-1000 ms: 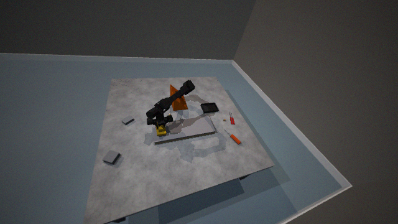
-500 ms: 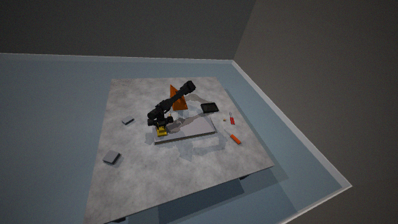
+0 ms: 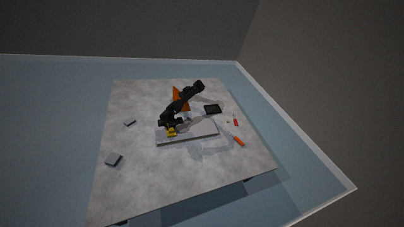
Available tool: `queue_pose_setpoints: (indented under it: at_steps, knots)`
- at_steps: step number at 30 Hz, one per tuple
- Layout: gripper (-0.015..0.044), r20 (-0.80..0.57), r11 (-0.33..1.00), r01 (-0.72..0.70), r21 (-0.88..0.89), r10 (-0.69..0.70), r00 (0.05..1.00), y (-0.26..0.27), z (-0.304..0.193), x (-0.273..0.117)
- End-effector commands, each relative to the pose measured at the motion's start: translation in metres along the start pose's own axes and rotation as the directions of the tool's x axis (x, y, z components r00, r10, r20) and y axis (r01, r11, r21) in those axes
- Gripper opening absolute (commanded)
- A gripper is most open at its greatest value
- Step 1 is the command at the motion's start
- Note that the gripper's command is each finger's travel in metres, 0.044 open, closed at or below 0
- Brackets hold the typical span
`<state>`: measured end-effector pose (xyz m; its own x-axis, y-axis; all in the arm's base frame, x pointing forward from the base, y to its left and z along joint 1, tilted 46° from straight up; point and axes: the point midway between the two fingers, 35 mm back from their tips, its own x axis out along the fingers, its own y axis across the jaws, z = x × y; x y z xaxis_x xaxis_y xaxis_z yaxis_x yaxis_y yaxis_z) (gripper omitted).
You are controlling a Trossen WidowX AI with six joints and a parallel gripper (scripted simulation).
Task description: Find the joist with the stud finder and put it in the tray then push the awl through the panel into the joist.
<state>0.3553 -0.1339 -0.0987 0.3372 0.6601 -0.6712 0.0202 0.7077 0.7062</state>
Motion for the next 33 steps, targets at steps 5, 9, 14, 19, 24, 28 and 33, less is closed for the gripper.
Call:
queue_pose_setpoints:
  at_steps: [5, 9, 14, 19, 24, 28, 33]
  knots:
    - [0.0, -0.001, 1.0, -0.01, 0.005, 0.01, 1.0, 0.032, -0.001, 0.001]
    - [0.0, -0.001, 1.0, -0.01, 0.005, 0.01, 1.0, 0.047, -0.001, 0.001]
    - [0.0, -0.002, 1.0, -0.011, 0.006, 0.011, 1.0, 0.066, -0.001, 0.001]
    - [0.0, -0.002, 1.0, -0.012, 0.006, 0.012, 1.0, 0.085, -0.001, 0.001]
    - [0.0, -0.002, 1.0, -0.013, 0.007, 0.013, 1.0, 0.103, -0.001, 0.001]
    - [0.0, -0.002, 1.0, -0.014, 0.007, 0.014, 1.0, 0.118, -0.001, 0.001]
    - [0.0, -0.002, 1.0, -0.014, 0.008, 0.014, 1.0, 0.137, 0.0, 0.001]
